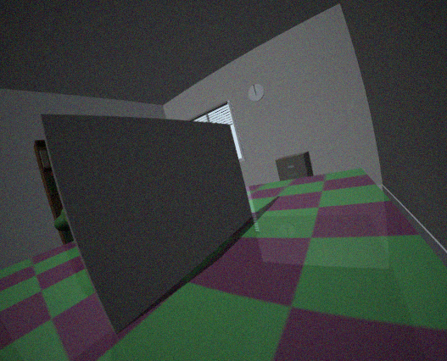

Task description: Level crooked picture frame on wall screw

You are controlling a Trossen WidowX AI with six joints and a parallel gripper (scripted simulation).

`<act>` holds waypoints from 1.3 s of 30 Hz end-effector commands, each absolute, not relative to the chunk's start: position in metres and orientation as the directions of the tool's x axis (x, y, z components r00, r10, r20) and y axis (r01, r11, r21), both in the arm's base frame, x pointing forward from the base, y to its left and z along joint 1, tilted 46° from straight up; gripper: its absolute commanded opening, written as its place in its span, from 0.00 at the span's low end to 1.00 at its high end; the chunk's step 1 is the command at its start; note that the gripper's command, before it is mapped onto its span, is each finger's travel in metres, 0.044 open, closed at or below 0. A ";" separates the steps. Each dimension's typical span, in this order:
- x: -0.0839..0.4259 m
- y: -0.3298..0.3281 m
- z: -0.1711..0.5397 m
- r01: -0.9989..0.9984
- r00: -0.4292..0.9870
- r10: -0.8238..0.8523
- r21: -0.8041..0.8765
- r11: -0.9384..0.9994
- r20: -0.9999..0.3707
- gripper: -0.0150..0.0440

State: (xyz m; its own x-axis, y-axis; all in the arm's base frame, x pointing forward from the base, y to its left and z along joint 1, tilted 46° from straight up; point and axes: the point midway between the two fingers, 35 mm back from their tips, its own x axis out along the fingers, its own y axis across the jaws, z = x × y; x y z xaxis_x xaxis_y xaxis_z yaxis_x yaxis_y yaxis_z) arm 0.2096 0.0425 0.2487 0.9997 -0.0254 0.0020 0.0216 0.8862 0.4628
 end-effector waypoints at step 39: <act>0.285 0.003 0.242 0.016 1.000 -0.029 0.598 0.801 0.011 0.69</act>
